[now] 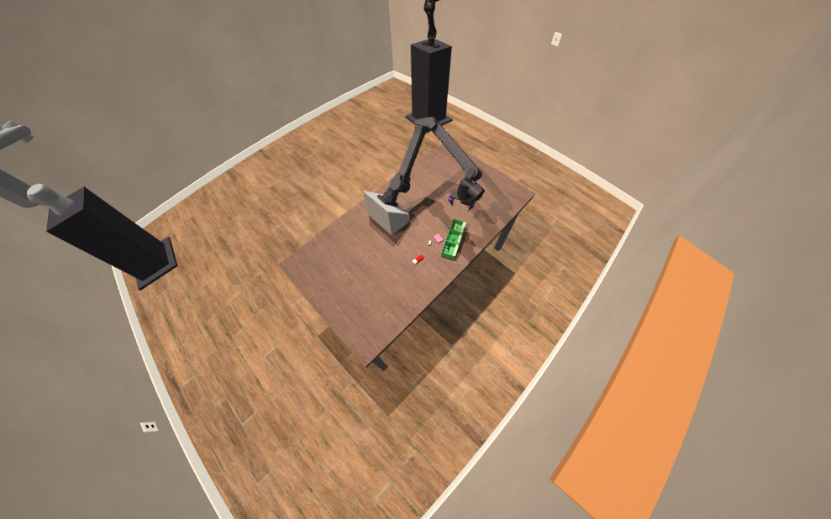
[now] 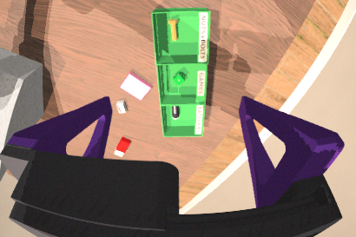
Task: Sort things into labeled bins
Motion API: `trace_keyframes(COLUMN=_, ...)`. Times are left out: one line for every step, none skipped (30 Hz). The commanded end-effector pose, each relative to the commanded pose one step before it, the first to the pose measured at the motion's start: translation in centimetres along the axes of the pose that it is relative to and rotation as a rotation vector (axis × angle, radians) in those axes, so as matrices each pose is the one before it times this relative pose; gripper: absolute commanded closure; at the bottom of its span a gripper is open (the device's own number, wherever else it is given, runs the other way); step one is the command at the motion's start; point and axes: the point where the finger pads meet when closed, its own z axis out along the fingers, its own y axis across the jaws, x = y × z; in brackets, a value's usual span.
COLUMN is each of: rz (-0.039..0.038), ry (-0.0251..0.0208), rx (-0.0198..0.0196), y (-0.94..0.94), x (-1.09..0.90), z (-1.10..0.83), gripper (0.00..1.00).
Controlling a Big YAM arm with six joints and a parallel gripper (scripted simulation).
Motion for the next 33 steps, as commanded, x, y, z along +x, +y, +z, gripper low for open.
trace_keyframes(rz=-0.03112, ry=0.00962, rx=0.02268, y=-0.834, x=-0.323, z=-0.813, gripper=0.0)
trace_keyframes(rz=-0.00006, ry=0.0, rx=0.0, y=0.001, x=-0.001, z=0.002, gripper=0.0)
trace_keyframes(rz=-0.00006, ry=0.0, rx=0.0, y=0.001, x=-0.001, z=0.002, gripper=0.0)
trace_keyframes(rz=-0.00006, ry=0.0, rx=0.0, y=0.001, x=-0.001, z=0.002, gripper=0.0)
trace_keyframes(rz=-0.00006, ry=0.0, rx=0.0, y=0.001, x=-0.001, z=0.002, gripper=0.0)
trace_keyframes(rz=-0.00006, ry=0.0, rx=0.0, y=0.001, x=-0.001, z=0.002, gripper=0.0)
trace_keyframes(rz=-0.00006, ry=0.0, rx=0.0, y=0.001, x=-0.001, z=0.002, gripper=0.0)
trace_keyframes(rz=-0.00006, ry=0.0, rx=0.0, y=0.001, x=-0.001, z=0.002, gripper=0.0)
trace_keyframes(rz=-0.00006, ry=0.0, rx=0.0, y=0.001, x=-0.001, z=0.002, gripper=0.0)
trace_keyframes(rz=-0.00006, ry=0.0, rx=0.0, y=0.001, x=-0.001, z=0.002, gripper=0.0)
trace_keyframes(rz=-0.00006, ry=0.0, rx=0.0, y=0.001, x=-0.001, z=0.002, gripper=0.0)
trace_keyframes(rz=-0.00006, ry=0.0, rx=0.0, y=0.001, x=-0.001, z=0.002, gripper=0.0)
trace_keyframes(rz=-0.00006, ry=0.0, rx=0.0, y=0.001, x=-0.001, z=0.002, gripper=0.0)
trace_keyframes(rz=-0.00006, ry=0.0, rx=0.0, y=0.001, x=-0.001, z=0.002, gripper=0.0)
trace_keyframes(rz=-0.01157, ry=-0.00636, rx=-0.01058, y=0.581, x=-0.442, z=0.781, gripper=0.0)
trace_keyframes(rz=0.0, ry=0.0, rx=0.0, y=0.0, x=0.0, z=0.0, gripper=0.0)
trace_keyframes(rz=0.0, ry=0.0, rx=0.0, y=0.0, x=0.0, z=0.0, gripper=0.0)
trace_keyframes(rz=0.01159, ry=0.00637, rx=0.01058, y=-0.574, x=0.441, z=-0.795, gripper=0.0)
trace_keyframes(rz=0.0001, ry=0.0, rx=0.0, y=-0.007, x=-0.001, z=-0.008, gripper=0.0)
trace_keyframes(rz=-0.01818, ry=0.00345, rx=0.00723, y=-0.782, x=-0.503, z=-0.425, gripper=0.0)
trace_keyframes(rz=0.01838, ry=-0.00344, rx=-0.00723, y=0.781, x=0.486, z=0.406, gripper=0.0)
trace_keyframes(rz=0.0001, ry=0.0, rx=0.0, y=-0.005, x=-0.001, z=-0.007, gripper=0.0)
trace_keyframes(rz=0.0001, ry=0.0, rx=0.0, y=-0.005, x=-0.001, z=-0.007, gripper=0.0)
trace_keyframes(rz=0.0001, ry=0.0, rx=0.0, y=-0.005, x=-0.001, z=-0.007, gripper=0.0)
trace_keyframes(rz=0.0001, ry=0.0, rx=0.0, y=-0.005, x=-0.001, z=-0.007, gripper=0.0)
trace_keyframes(rz=0.0001, ry=0.0, rx=0.0, y=-0.005, x=-0.001, z=-0.007, gripper=0.0)
trace_keyframes(rz=0.0001, ry=0.0, rx=0.0, y=-0.005, x=-0.001, z=-0.007, gripper=0.0)
trace_keyframes(rz=0.0001, ry=0.0, rx=0.0, y=-0.005, x=-0.001, z=-0.007, gripper=0.0)
trace_keyframes(rz=-0.00825, ry=0.00112, rx=0.00326, y=-0.644, x=-0.378, z=-0.44, gripper=0.0)
trace_keyframes(rz=0.00845, ry=-0.00111, rx=-0.00326, y=0.639, x=0.371, z=0.426, gripper=0.0)
trace_keyframes(rz=0.0001, ry=0.0, rx=0.0, y=-0.004, x=0.0, z=-0.005, gripper=0.0)
trace_keyframes(rz=0.0001, ry=0.0, rx=0.0, y=-0.004, x=0.0, z=-0.005, gripper=0.0)
trace_keyframes(rz=0.0, ry=0.0, rx=0.0, y=0.0, x=0.0, z=0.0, gripper=0.0)
